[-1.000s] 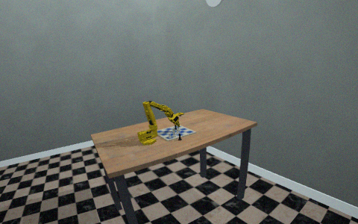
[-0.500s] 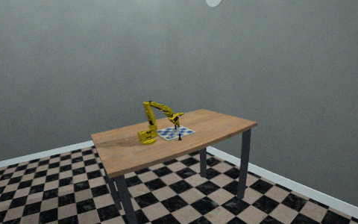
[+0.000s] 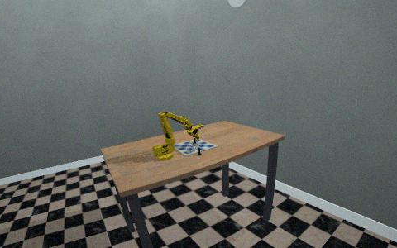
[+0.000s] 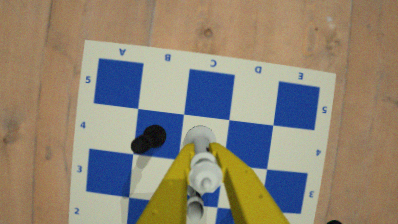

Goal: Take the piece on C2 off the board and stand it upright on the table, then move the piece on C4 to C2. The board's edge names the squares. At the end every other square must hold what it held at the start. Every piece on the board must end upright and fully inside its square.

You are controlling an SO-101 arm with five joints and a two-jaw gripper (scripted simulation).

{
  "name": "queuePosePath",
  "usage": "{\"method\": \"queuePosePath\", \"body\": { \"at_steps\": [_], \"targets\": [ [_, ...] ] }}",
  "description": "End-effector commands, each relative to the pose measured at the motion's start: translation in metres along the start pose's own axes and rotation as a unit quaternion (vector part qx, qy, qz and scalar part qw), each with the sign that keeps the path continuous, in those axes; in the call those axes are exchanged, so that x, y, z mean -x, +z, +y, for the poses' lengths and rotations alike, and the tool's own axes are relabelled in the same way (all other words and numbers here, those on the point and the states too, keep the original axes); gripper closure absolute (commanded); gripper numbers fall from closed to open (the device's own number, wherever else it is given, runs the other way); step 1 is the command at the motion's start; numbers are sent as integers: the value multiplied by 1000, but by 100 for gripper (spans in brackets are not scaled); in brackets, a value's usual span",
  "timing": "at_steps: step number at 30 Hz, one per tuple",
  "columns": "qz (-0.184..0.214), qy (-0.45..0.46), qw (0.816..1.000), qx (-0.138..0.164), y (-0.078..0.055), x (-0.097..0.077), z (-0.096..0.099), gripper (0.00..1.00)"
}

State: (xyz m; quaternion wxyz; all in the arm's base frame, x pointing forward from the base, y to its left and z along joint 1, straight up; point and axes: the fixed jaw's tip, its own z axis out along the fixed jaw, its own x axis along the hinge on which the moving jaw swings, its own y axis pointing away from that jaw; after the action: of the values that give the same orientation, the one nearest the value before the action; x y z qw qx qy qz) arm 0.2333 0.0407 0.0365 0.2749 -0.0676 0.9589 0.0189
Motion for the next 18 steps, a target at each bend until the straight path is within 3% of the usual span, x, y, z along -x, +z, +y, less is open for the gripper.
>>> {"method": "queuePosePath", "body": {
  "at_steps": [1, 18],
  "targets": [
    [5, 3, 1000, -3, -1, -3, -3, 100],
    [5, 3, 1000, -5, -27, 13, -5, 100]
  ]
}}
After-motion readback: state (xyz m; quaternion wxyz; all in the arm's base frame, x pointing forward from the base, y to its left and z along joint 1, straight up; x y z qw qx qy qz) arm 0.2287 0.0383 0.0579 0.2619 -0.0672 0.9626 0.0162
